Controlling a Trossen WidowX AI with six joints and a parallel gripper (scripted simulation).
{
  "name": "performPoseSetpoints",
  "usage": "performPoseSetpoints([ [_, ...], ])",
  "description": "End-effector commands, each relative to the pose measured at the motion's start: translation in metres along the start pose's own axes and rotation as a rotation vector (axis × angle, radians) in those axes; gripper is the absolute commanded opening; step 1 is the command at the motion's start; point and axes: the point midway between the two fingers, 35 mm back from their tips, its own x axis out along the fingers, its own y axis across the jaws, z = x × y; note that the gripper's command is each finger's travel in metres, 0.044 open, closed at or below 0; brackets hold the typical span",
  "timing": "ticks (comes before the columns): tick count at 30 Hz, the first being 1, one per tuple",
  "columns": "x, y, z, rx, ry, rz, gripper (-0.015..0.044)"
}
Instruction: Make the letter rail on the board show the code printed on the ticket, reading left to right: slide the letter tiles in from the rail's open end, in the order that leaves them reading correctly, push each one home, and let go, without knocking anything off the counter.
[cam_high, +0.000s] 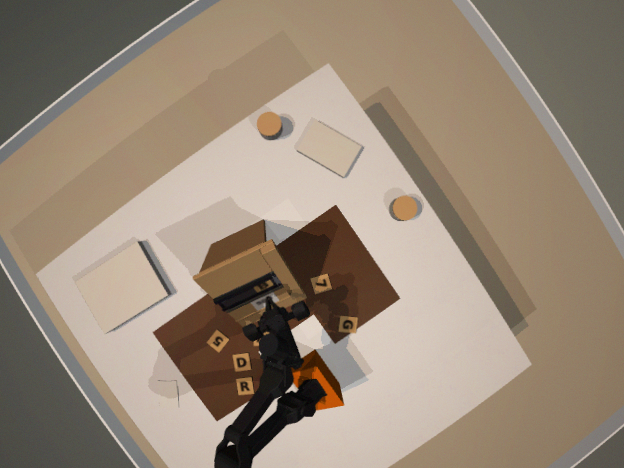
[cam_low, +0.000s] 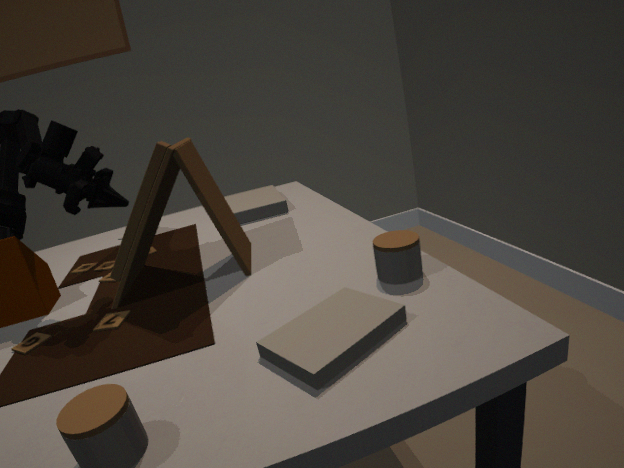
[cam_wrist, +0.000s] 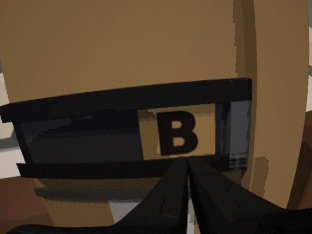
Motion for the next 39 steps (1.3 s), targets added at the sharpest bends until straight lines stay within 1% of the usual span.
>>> performPoseSetpoints([
  [1, 0.0, 0.0, 0.0, 0.001, 0.0, 0.0, 0.0],
  [4, 0.006, -0.003, 0.003, 0.005, 0.056, -0.015, 0.0],
  [12, 0.023, 0.0, 0.015, 0.008, 0.363, -0.055, 0.0],
  [21, 0.021, 0.035, 0.024, -0.011, 0.663, -0.005, 0.0],
  [24, 0.019, 0.039, 0.025, -0.012, 0.691, 0.003, 0.0],
  [39, 0.02, 0.038, 0.025, -0.012, 0.691, 0.003, 0.0],
])
